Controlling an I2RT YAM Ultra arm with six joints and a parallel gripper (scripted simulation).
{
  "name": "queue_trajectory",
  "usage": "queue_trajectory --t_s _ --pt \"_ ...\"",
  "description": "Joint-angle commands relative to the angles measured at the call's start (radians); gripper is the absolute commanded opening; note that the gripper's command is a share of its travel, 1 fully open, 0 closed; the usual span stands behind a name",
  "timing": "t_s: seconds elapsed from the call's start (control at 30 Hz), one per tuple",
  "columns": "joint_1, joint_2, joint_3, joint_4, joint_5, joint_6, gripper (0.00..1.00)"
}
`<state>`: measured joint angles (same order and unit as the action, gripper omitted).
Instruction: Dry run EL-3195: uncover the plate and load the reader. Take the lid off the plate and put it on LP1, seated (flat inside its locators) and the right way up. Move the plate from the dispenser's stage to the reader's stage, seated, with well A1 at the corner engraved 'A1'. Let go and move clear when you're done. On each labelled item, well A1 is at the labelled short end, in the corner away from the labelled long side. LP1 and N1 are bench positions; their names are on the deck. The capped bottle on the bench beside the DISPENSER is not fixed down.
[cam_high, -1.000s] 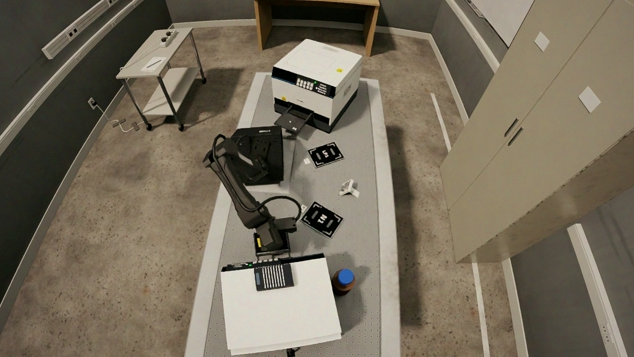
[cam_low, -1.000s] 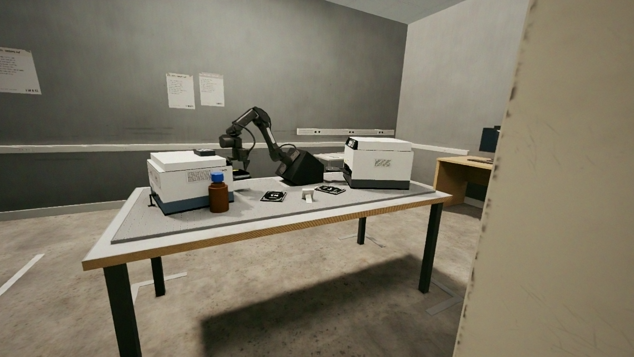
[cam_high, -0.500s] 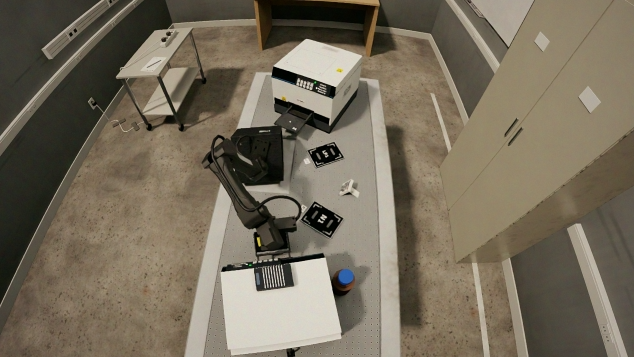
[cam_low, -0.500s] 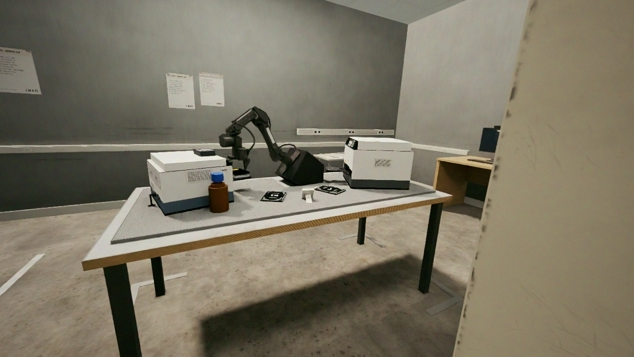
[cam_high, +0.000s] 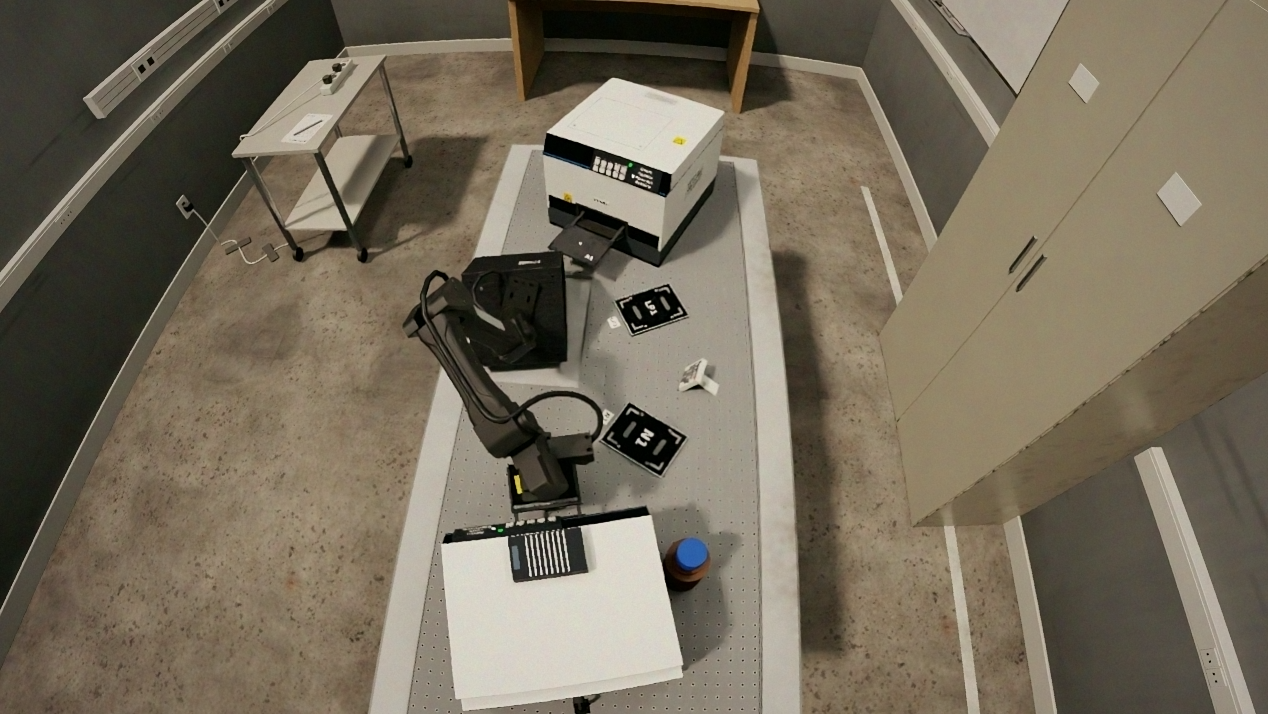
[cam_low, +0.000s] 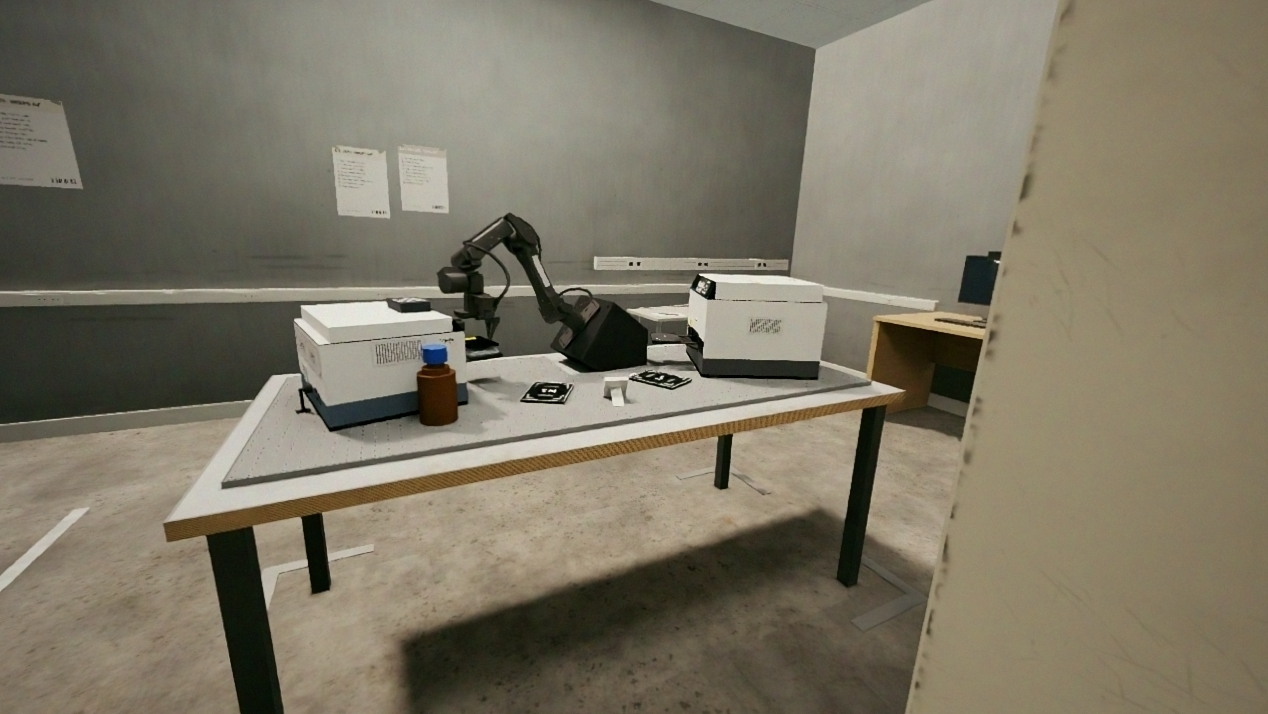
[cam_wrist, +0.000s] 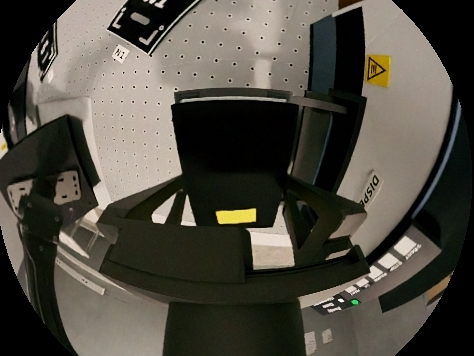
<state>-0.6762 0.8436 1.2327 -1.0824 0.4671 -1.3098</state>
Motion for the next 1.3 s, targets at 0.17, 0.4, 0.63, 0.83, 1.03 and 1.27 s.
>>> queue_trajectory --t_s 0.17,0.4,0.63,0.83,1.03,1.27 --pt "0.017 -0.037 0.031 -0.029 0.009 0.01 0.85" --pt "0.044 0.009 0.05 -0.059 0.031 0.031 0.85" --pt "0.053 -0.016 0.055 -0.079 0.042 0.044 0.85" --pt "0.054 -0.033 0.056 -0.069 0.026 0.027 0.85" --pt "0.058 -0.039 0.06 -0.041 0.018 0.03 0.85" --pt "0.087 -0.004 0.075 -0.087 0.046 0.053 0.85"
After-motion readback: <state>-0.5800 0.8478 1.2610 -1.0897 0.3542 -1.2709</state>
